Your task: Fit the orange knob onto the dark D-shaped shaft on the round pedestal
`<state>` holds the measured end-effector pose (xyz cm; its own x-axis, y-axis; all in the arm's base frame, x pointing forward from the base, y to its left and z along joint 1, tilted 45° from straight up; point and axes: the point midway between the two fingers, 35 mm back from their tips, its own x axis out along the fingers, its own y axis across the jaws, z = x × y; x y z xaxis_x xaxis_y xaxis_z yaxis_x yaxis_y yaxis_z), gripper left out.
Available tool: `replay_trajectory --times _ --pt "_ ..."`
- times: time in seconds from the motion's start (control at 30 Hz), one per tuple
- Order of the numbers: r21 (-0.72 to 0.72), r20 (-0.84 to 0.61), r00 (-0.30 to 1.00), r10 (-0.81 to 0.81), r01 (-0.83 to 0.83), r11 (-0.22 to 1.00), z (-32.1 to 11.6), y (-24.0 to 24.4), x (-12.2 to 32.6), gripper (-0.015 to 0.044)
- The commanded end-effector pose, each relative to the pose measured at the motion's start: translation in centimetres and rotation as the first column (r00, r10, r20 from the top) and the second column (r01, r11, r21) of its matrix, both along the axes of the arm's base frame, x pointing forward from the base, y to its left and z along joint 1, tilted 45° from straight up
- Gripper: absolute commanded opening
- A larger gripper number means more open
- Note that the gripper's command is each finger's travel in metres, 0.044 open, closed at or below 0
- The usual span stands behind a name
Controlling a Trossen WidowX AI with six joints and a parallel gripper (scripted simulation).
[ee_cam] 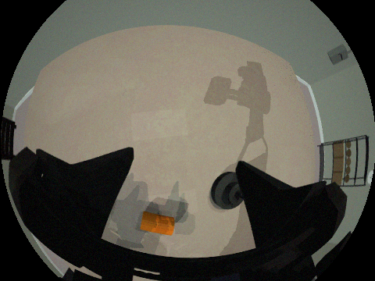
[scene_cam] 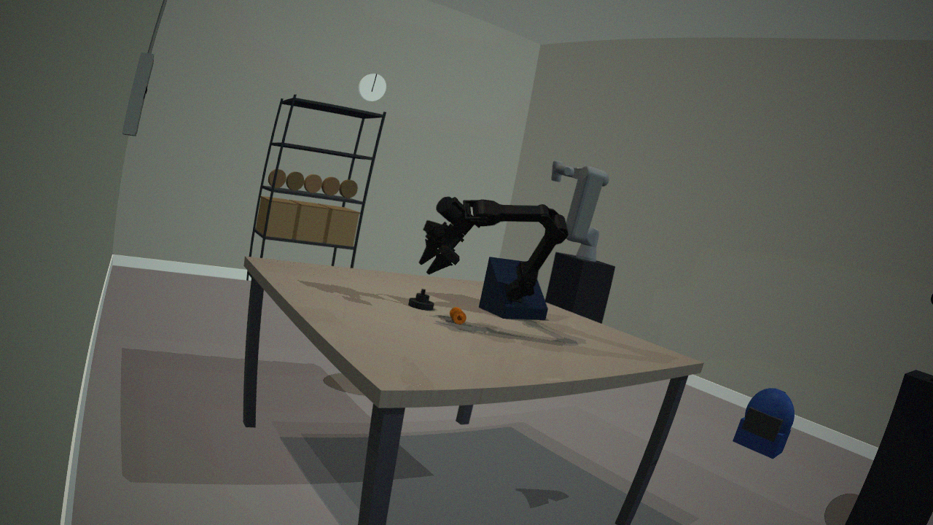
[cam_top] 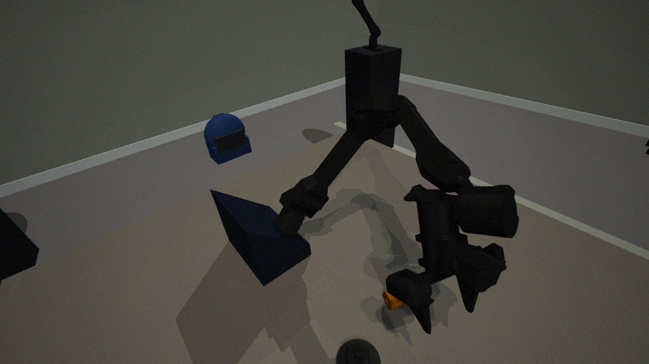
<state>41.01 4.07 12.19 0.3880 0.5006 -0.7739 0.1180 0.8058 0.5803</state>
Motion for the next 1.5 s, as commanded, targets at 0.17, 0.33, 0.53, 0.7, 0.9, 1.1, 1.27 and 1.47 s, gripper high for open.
replay_trajectory --times 0.17,0.33,0.53,0.7,0.9,1.1,1.27,1.47 --pt "0.016 -0.906 0.287 -0.310 0.756 0.654 -3.1 3.6 -9.8 0.0440" --pt "-0.223 -0.964 -0.112 -0.243 0.838 0.498 -3.0 4.6 -12.4 0.0440" --pt "-0.253 -0.960 -0.158 -0.231 0.839 0.481 -3.0 4.7 -12.7 0.0440" --pt "-0.253 -0.960 -0.157 -0.231 0.839 0.481 -3.0 4.6 -12.6 0.0440" --pt "-0.253 -0.960 -0.157 -0.231 0.839 0.481 -3.0 4.6 -12.6 0.0440" --pt "-0.253 -0.960 -0.157 -0.231 0.839 0.481 -3.9 5.4 -12.6 0.0440" --pt "-0.253 -0.960 -0.157 -0.230 0.839 0.481 -4.8 6.3 -12.8 0.0440" --pt "-0.253 -0.960 -0.157 -0.231 0.839 0.481 -5.3 6.8 -12.8 0.0440"
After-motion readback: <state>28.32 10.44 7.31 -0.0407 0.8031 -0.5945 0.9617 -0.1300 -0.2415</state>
